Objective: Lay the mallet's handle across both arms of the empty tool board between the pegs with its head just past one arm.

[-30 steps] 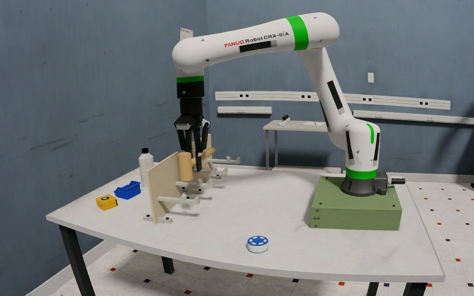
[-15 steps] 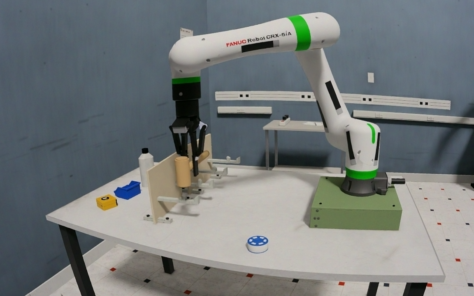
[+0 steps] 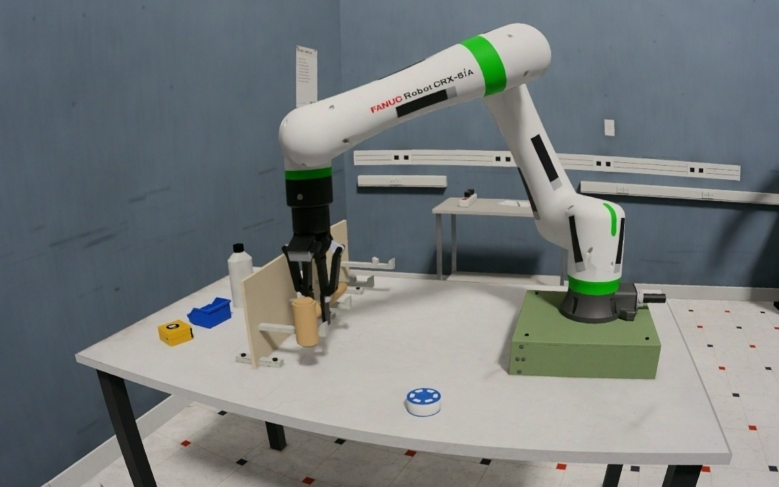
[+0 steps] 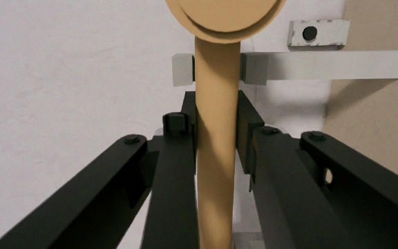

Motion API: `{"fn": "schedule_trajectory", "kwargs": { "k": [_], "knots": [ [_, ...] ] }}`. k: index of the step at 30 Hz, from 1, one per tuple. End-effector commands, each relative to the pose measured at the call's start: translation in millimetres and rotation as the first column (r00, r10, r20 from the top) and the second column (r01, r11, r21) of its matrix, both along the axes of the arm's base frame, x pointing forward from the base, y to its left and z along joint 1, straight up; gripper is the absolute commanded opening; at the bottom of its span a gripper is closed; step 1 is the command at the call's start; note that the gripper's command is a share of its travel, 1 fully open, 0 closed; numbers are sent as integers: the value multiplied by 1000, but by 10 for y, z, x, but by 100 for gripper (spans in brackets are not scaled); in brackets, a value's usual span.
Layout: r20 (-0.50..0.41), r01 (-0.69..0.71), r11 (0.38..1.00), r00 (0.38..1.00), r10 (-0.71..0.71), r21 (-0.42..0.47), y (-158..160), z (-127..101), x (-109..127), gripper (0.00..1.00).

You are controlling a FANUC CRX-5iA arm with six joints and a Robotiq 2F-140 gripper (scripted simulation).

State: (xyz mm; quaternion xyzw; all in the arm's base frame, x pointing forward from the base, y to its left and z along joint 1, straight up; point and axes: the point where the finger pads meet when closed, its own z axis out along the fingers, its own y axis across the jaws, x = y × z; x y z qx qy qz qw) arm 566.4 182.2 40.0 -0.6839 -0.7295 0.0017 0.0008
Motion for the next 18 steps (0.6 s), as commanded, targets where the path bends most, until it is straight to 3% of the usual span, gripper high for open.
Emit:
{"fn": "schedule_trajectory", "kwargs": {
  "k": [1,18],
  "knots": [
    [4,0,1000,1000,0,1,4,-15,15,10],
    [4,0,1000,1000,0,1,10,-171,25,10]
  ]
}}
